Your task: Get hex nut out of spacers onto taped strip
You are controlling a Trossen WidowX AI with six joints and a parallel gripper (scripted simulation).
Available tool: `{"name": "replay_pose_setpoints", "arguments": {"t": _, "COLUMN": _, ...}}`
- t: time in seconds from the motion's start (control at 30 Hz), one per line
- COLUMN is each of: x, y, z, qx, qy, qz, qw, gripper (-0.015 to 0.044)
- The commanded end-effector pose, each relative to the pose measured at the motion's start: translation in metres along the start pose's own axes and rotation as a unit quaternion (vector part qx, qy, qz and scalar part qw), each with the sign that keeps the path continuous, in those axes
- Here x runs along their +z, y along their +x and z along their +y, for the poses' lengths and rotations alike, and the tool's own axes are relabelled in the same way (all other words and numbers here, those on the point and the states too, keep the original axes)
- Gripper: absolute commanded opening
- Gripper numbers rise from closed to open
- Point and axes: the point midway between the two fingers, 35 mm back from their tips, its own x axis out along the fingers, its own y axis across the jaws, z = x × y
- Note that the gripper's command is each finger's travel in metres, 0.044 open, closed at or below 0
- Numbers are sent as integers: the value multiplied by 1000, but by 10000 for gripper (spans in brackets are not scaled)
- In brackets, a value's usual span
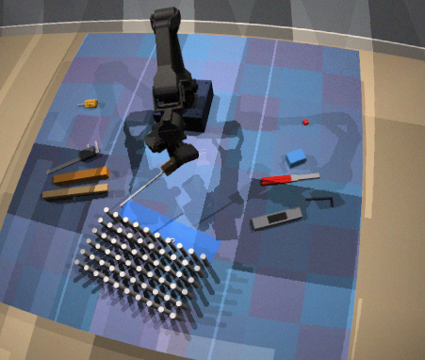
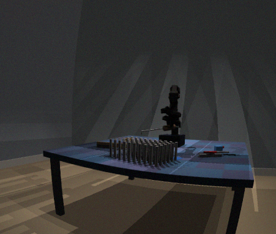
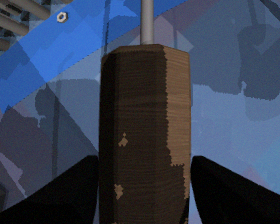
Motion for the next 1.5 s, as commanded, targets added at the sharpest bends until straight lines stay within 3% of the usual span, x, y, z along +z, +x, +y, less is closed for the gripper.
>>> {"name": "replay_pose_setpoints", "arguments": {"t": 0.0, "x": 21, "y": -1, "z": -5, "qx": -18, "qy": 58, "qz": -13, "qw": 998, "gripper": 0}}
{"name": "replay_pose_setpoints", "arguments": {"t": 0.7, "x": 119, "y": -5, "z": -72, "qx": -118, "qy": 371, "qz": -66, "qw": 919, "gripper": 0}}
{"name": "replay_pose_setpoints", "arguments": {"t": 1.47, "x": 197, "y": -20, "z": -189, "qx": -221, "qy": 656, "qz": -145, "qw": 707, "gripper": 0}}
